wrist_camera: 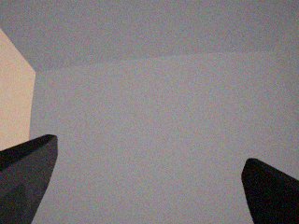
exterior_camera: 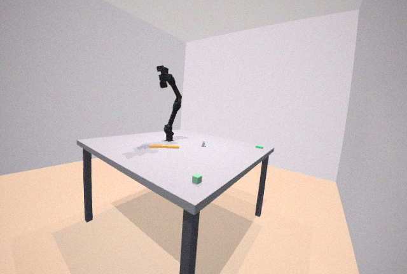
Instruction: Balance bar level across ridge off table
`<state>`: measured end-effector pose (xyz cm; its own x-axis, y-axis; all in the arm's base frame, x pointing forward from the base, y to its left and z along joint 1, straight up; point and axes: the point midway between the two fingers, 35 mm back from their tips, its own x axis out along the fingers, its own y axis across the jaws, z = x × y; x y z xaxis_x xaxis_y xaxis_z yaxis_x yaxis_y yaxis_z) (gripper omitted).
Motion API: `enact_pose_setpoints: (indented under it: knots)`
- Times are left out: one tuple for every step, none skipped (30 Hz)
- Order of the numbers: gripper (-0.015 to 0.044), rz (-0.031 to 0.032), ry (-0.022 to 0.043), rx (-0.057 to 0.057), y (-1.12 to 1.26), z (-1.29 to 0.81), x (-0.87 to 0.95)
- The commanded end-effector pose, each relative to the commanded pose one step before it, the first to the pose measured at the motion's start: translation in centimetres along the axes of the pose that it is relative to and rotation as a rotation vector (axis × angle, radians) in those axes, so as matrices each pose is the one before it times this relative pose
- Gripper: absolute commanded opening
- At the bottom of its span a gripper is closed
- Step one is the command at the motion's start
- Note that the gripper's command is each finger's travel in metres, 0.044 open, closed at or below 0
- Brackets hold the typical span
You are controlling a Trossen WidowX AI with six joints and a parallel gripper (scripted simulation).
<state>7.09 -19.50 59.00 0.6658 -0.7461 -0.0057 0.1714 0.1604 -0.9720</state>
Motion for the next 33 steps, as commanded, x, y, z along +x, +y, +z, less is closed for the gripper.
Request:
enact_pose_setpoints:
  knots:
    - [0.0374, 0.00076, 0.00014, 0.0010, 0.024, -0.037, 0.030]
    - [0.0347, 0.00231, 0.00043, 0.0031, 0.072, -0.111, 0.089]
    - [0.0321, 0.00391, 0.00072, 0.0051, 0.122, -0.184, 0.150]
    - [0.0315, 0.00561, 0.00103, 0.0071, 0.174, -0.255, 0.213]
    - [0.0315, 0.00745, 0.00137, 0.0090, 0.228, -0.323, 0.280]
    - [0.0315, 0.00946, 0.00173, 0.0108, 0.286, -0.388, 0.350]
    - [0.0315, 0.01081, 0.00197, 0.0115, 0.322, -0.416, 0.394]
    - [0.0315, 0.01131, 0.00205, 0.0113, 0.332, -0.408, 0.407]
    - [0.0315, 0.01176, 0.00213, 0.0110, 0.341, -0.399, 0.417]
    - [0.0315, 0.01221, 0.00220, 0.0106, 0.349, -0.389, 0.428]
    - [0.0315, 0.01119, 0.00493, 0.0113, 0.328, -0.433, 0.428]
    - [0.0315, 0.01168, 0.00506, 0.0111, 0.339, -0.426, 0.441]
    - [0.0315, 0.01208, 0.00516, 0.0107, 0.347, -0.416, 0.451]
    - [0.0315, 0.01247, 0.00526, 0.0104, 0.354, -0.406, 0.460]
    - [0.0315, 0.01286, 0.00535, 0.0100, 0.362, -0.395, 0.469]
    - [0.0315, 0.01324, 0.00545, 0.0097, 0.370, -0.385, 0.478]
    - [0.0315, 0.01361, 0.00556, 0.0093, 0.377, -0.374, 0.487]
    - [0.0315, 0.01396, 0.00566, 0.0089, 0.384, -0.363, 0.495]
    - [0.0315, 0.01431, 0.00576, 0.0085, 0.391, -0.352, 0.503]
    - [0.0315, 0.01465, 0.00587, 0.0081, 0.398, -0.341, 0.510]
    - [0.0315, 0.01013, 0.00967, -0.0047, 0.304, -0.219, 0.278]
    - [0.0315, 0.01075, 0.00990, -0.0052, 0.318, -0.217, 0.288]
    - [0.0315, 0.01109, 0.00985, -0.0055, 0.324, -0.208, 0.290]
    - [0.0315, 0.01457, 0.00813, -0.0017, 0.393, -0.256, 0.403]
    - [0.0315, 0.01882, 0.00590, 0.0029, 0.477, -0.311, 0.545]
    - [0.0315, 0.01964, 0.00559, 0.0031, 0.492, -0.304, 0.568]
    - [0.0315, 0.02002, 0.00558, 0.0026, 0.498, -0.290, 0.574]
    - [0.0315, 0.02062, 0.00540, 0.0025, 0.508, -0.279, 0.589]
    - [0.0315, 0.02108, 0.00532, 0.0022, 0.515, -0.266, 0.599]
    - [0.0315, 0.02141, 0.00533, 0.0017, 0.519, -0.251, 0.604]
    - [0.0315, 0.02172, 0.00534, 0.0012, 0.523, -0.236, 0.608]
    - [0.0315, 0.02203, 0.00535, 0.0007, 0.527, -0.222, 0.613]
    - [0.0315, 0.02232, 0.00536, 0.0001, 0.531, -0.207, 0.616]
